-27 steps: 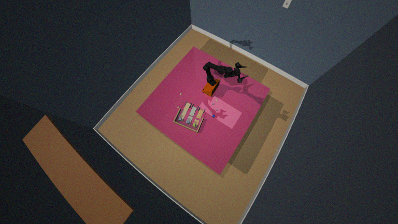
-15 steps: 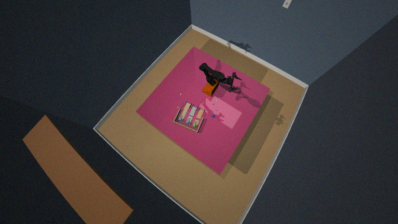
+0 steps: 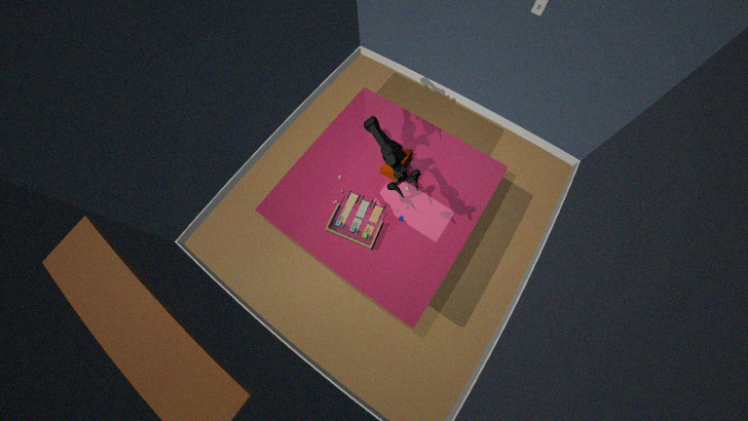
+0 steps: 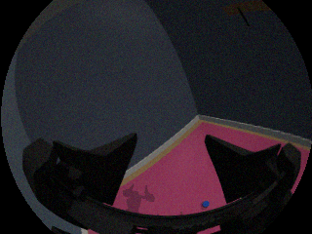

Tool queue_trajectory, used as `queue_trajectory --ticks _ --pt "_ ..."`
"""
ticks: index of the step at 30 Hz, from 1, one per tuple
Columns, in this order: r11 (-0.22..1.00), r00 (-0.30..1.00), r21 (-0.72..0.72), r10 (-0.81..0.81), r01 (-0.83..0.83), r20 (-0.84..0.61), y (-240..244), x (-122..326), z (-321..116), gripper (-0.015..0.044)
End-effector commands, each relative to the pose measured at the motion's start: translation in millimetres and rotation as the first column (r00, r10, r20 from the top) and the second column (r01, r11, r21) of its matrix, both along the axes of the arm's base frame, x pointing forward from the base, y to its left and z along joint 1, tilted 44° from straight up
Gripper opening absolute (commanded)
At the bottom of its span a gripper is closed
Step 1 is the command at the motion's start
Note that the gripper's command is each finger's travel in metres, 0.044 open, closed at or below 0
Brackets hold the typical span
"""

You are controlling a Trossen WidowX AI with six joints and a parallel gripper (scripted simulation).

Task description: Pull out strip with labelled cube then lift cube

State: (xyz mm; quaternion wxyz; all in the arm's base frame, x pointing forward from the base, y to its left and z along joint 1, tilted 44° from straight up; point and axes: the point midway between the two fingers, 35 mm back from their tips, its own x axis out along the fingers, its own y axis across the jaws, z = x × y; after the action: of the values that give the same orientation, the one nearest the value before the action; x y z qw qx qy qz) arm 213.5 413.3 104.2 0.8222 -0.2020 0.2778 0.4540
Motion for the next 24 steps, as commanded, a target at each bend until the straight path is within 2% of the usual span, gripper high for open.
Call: queue_trajectory --ticks 1,8,15,24 --pt "0.981 0.972 -0.057 -0.177 0.188 0.156 -62 41 -6 0.0400" --pt "0.850 0.816 -0.138 -0.423 0.508 0.393 -179 80 -14 0.0400" --pt "0.603 0.579 -0.188 -0.559 0.775 0.594 -299 76 -17 0.0400" --pt "0.574 0.554 -0.191 -0.566 0.796 0.611 -310 73 -18 0.0400"
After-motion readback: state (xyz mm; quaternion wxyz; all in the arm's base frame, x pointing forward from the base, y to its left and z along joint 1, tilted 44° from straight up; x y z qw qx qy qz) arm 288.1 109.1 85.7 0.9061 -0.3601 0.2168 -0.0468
